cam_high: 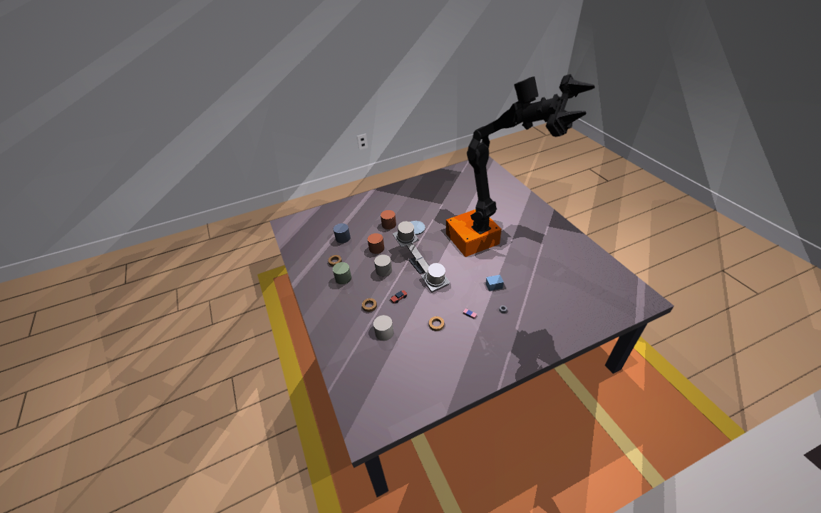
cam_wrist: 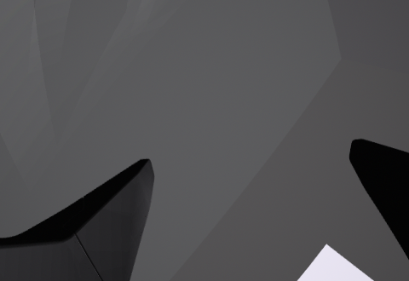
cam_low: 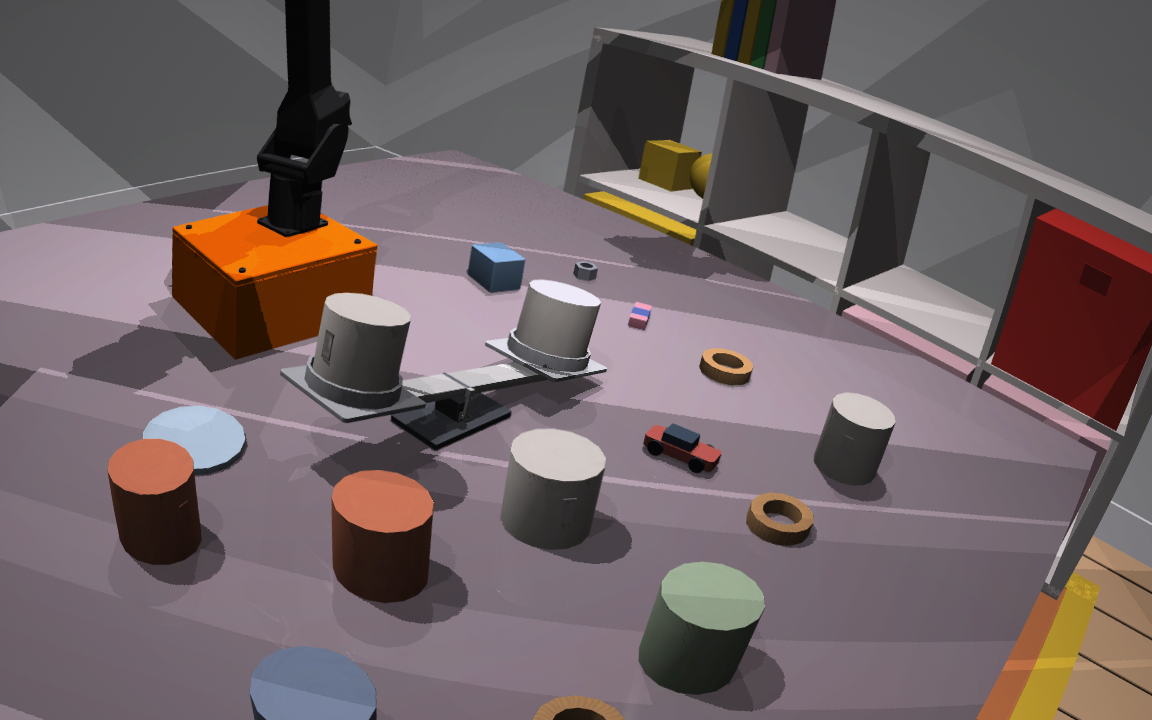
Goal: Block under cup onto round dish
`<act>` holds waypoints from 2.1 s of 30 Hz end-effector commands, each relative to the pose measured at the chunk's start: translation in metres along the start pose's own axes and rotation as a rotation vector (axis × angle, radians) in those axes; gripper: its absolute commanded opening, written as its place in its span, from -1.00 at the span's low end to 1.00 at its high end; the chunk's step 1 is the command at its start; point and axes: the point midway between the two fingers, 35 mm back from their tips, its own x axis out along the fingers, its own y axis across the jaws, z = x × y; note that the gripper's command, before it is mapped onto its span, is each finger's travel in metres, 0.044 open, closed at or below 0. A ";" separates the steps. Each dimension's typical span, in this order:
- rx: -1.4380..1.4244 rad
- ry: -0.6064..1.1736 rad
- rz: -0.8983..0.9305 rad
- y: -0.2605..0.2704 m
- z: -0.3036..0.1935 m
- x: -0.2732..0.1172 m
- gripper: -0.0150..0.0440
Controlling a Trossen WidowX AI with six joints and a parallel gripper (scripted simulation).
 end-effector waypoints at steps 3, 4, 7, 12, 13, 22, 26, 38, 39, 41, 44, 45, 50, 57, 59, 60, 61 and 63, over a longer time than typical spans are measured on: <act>0.095 0.001 0.117 0.036 -0.002 -0.015 1.00; 0.109 0.003 0.136 0.041 -0.002 -0.017 1.00; 0.153 0.012 0.191 0.057 -0.003 -0.024 1.00; 0.229 0.036 0.283 0.084 -0.005 -0.038 1.00; 0.245 0.042 0.302 0.089 -0.006 -0.042 1.00; 0.388 0.114 0.463 0.133 -0.009 -0.074 1.00; 0.453 0.158 0.531 0.151 -0.010 -0.090 1.00; 0.652 0.329 0.721 0.198 -0.011 -0.146 1.00; 0.669 0.346 0.735 0.202 -0.011 -0.151 1.00; 0.702 0.381 0.763 0.209 -0.011 -0.161 1.00; 0.752 0.437 0.803 0.218 -0.010 -0.177 1.00; 0.768 0.456 0.816 0.221 -0.010 -0.182 1.00; 0.850 0.559 0.875 0.235 -0.008 -0.210 1.00; 0.963 0.720 0.944 0.251 -0.003 -0.249 1.00; 0.994 0.769 0.961 0.254 -0.001 -0.261 1.00; 1.010 0.795 0.968 0.256 0.000 -0.266 1.00; 1.025 0.820 0.975 0.258 0.001 -0.272 1.00; 1.056 0.872 0.989 0.261 0.003 -0.284 1.00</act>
